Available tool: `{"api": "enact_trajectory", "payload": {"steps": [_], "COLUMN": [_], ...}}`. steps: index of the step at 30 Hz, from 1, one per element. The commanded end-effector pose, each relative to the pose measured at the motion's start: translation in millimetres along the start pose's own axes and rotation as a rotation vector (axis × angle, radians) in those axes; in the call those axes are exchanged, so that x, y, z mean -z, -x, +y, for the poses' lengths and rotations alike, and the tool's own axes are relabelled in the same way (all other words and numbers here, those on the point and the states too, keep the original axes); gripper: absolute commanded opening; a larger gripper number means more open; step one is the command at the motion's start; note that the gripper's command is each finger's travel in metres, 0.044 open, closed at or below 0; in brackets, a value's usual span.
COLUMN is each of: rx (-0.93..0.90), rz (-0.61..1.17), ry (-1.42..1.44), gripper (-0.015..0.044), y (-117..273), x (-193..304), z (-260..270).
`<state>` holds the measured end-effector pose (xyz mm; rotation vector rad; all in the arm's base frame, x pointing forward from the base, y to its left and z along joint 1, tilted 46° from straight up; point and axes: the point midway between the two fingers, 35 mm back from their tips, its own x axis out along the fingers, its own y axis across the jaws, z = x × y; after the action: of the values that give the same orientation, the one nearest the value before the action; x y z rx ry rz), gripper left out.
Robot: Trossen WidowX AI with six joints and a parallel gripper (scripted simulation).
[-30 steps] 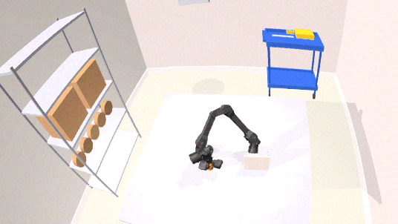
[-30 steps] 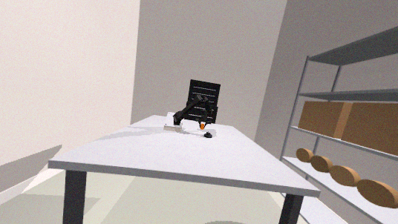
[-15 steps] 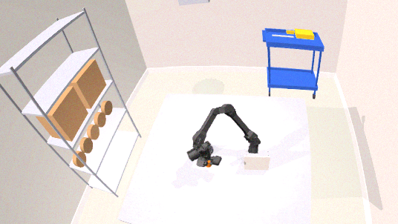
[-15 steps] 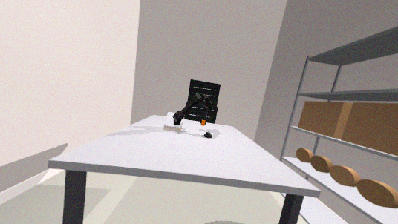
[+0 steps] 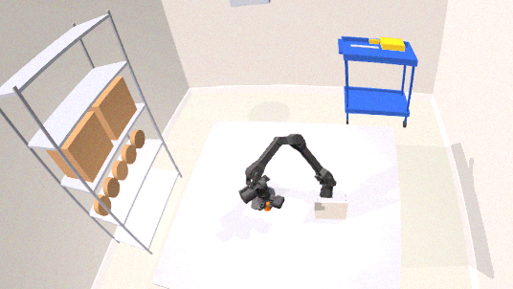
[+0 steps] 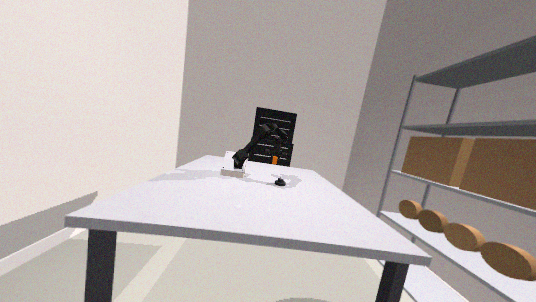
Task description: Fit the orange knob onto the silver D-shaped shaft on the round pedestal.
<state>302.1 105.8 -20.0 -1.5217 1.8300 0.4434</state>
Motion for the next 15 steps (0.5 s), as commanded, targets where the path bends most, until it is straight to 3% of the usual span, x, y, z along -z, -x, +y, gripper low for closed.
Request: {"api": "enact_trajectory", "payload": {"steps": [1,15], "rx": [0.006,0.005], "rz": [-0.012,-0.021], "ry": [-0.006,-0.003], "gripper": [0.0,0.0], "y": [16,14], "x": [0,19], "z": [0,-18]}}
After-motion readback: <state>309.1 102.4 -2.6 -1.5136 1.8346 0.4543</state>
